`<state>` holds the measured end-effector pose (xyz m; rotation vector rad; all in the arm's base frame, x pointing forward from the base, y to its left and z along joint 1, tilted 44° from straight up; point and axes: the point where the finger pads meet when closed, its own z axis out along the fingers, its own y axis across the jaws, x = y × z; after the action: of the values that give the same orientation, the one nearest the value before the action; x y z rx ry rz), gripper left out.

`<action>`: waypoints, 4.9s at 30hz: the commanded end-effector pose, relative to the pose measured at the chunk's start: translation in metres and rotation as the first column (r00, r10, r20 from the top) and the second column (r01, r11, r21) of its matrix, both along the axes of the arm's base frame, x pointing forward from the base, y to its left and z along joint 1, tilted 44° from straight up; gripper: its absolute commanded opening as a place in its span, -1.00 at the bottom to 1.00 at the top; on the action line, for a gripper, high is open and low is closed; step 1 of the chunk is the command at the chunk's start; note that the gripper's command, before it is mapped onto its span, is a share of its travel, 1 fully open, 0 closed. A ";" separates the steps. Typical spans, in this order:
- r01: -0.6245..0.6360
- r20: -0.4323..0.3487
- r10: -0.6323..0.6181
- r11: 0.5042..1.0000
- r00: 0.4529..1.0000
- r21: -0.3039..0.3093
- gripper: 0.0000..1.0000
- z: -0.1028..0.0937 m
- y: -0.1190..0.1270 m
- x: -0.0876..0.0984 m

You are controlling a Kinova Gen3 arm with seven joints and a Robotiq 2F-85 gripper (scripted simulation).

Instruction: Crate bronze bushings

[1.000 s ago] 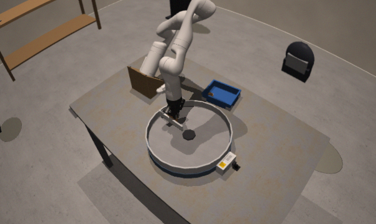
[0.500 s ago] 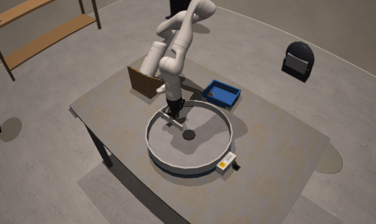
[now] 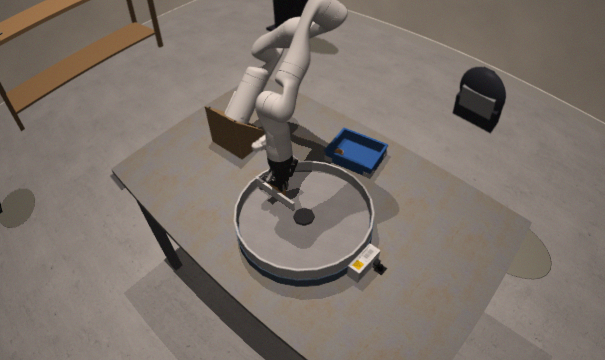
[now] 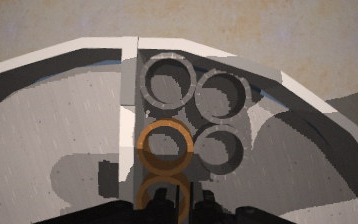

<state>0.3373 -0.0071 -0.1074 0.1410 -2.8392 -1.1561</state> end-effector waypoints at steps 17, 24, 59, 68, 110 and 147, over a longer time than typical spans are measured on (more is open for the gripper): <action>0.001 0.001 -0.001 1.000 1.000 -0.003 -1.00 0.002 0.001 0.000; 0.001 0.001 -0.001 1.000 1.000 -0.003 -1.00 0.002 0.001 0.000; 0.001 0.001 -0.001 1.000 1.000 -0.003 -1.00 0.013 -0.009 0.002; 0.001 0.001 -0.001 1.000 1.000 -0.003 -1.00 0.018 -0.014 0.002; 0.001 0.000 -0.001 1.000 1.000 -0.003 -1.00 0.029 -0.024 0.004; 0.001 0.001 -0.001 1.000 1.000 -0.003 -1.00 0.054 -0.048 0.007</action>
<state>0.3416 -0.0493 -0.0581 0.1406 -2.8315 -1.1573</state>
